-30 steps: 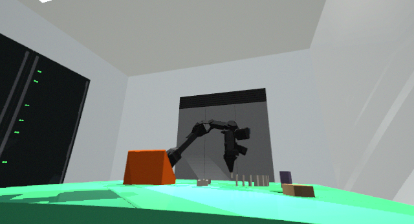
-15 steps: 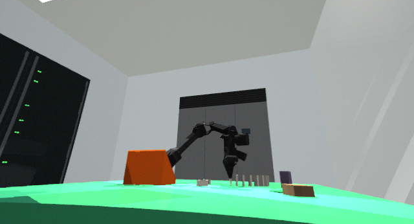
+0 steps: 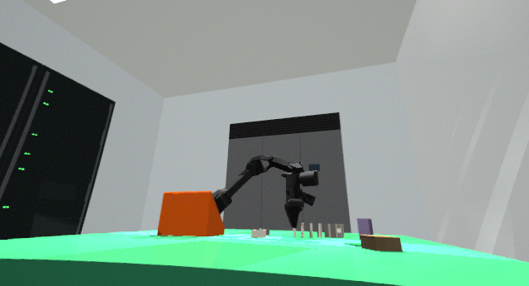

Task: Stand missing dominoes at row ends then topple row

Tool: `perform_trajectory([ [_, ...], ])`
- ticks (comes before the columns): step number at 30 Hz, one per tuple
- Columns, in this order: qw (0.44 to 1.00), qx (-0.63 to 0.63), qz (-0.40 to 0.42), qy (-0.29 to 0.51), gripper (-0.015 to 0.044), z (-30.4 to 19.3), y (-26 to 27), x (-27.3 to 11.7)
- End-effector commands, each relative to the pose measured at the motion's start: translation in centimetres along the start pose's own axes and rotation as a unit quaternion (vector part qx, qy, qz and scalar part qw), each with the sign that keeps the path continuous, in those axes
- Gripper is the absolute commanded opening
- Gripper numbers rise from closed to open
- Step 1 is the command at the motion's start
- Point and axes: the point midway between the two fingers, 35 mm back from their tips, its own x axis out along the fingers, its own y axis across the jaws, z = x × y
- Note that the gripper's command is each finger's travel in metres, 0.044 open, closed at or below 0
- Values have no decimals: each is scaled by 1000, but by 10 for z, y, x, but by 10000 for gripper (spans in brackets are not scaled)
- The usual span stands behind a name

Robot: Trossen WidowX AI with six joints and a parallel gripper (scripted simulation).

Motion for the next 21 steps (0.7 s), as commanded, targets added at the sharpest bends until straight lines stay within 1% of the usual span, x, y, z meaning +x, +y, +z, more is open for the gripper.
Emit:
perform_trajectory([
  [1, 1000, 2, 2, 1, 440, 0, 1, 2],
  [4, 1000, 5, 1, 0, 440, 1, 0, -7],
  [11, 999, 37, -3, -12, 440, 2, -3, -108],
  [13, 999, 43, -3, -14, 440, -1, -1, -126],
  [19, 999, 39, -3, -14, 440, -2, 0, -128],
  [21, 1000, 1, -3, -13, 440, -8, 9, -123],
])
